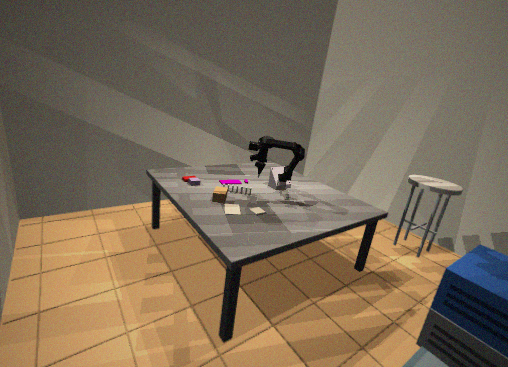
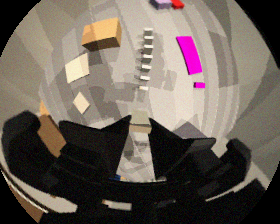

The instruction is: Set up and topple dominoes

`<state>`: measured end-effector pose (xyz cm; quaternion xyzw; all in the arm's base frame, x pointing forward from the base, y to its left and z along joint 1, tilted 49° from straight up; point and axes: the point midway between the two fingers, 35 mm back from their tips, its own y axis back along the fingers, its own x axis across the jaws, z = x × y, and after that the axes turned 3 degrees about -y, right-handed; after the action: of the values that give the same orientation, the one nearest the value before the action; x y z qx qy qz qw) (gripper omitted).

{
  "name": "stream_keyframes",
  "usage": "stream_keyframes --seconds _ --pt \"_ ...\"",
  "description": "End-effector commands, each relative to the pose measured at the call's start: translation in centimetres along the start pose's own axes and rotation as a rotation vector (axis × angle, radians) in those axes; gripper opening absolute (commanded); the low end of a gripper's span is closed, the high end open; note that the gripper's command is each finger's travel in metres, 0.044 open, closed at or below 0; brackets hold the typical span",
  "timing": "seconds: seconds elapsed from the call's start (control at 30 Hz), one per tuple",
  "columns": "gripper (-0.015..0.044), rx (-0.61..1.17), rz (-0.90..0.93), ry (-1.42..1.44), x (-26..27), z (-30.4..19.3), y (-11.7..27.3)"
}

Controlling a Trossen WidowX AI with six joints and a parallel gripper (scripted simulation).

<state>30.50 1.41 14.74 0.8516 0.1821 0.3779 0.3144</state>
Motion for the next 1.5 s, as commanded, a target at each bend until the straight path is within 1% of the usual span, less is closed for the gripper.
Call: stream_keyframes --seconds 0.0,0.17,0.23,0.67,1.1,1.47 --pt "0.0107 0.020 -0.008 0.055 -0.7 1.2 -0.3" --pt "0.0107 0.020 -0.008 0.055 -0.7 1.2 -0.4" --pt "0.0107 0.020 -0.009 0.054 -0.7 1.3 -1.0" --pt "0.0107 0.024 -0.013 0.044 -0.4 1.7 -7.3" --pt "0.0107 0.045 -0.010 0.036 -0.8 0.7 -13.2" --pt "0.0107 0.047 -0.010 0.036 -0.8 0.6 -13.5"
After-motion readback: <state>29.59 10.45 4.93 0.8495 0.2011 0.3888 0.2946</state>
